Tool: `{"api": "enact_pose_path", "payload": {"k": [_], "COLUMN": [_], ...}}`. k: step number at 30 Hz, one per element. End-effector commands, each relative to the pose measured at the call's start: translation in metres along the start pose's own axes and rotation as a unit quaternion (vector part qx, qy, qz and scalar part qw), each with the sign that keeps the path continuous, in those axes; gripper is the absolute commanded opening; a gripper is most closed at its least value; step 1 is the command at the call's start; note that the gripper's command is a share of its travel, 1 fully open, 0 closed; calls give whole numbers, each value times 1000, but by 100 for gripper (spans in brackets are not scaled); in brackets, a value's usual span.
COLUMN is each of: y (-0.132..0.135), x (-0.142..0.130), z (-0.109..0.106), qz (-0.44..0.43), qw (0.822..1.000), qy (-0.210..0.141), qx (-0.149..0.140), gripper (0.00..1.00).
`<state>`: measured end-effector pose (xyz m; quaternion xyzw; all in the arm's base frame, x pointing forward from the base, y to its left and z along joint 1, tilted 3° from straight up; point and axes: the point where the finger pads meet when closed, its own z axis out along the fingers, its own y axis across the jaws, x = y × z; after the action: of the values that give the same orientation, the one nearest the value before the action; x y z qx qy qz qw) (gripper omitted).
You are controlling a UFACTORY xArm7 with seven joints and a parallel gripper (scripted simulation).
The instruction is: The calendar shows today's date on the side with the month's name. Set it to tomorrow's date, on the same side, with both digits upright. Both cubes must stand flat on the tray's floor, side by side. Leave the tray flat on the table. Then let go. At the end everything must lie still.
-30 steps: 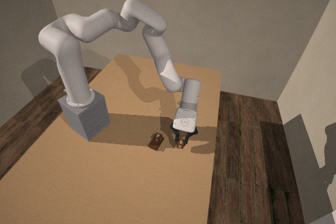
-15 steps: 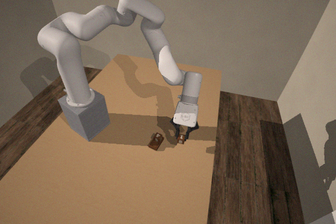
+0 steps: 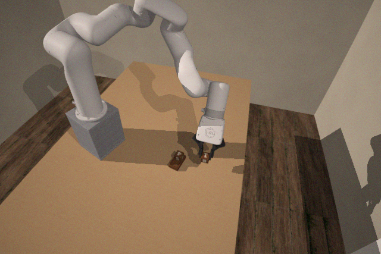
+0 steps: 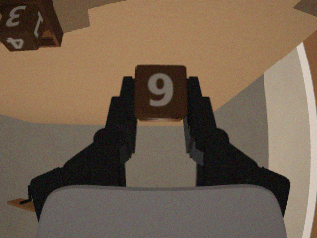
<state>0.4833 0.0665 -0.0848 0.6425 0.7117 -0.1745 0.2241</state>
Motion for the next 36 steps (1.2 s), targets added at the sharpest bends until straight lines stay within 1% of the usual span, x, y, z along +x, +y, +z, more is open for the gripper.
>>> {"api": "enact_pose_path", "payload": {"k": [1, 3, 5, 13, 15, 17, 20, 22, 30, 32, 36], "y": [2, 2, 3, 2, 1, 0, 1, 2, 2, 1, 0], "x": [-3, -4, -5, -8, -8, -8, -9, -10, -13, -13, -13], "z": [-1, -1, -2, -2, 0, 1, 0, -1, 0, 2, 3], "qz": [1, 2, 3, 3, 2, 1, 2, 2, 2, 2, 1], "qw": [999, 997, 995, 994, 991, 987, 978, 974, 971, 966, 947], "qy": [51, 81, 100, 112, 133, 163, 209, 228, 241, 260, 320], "qx": [0, -2, -5, -4, -1, 1, -1, -5, -4, -1, 0], "gripper": [29, 29, 29, 29, 29, 29, 29, 29, 29, 29, 29]}}
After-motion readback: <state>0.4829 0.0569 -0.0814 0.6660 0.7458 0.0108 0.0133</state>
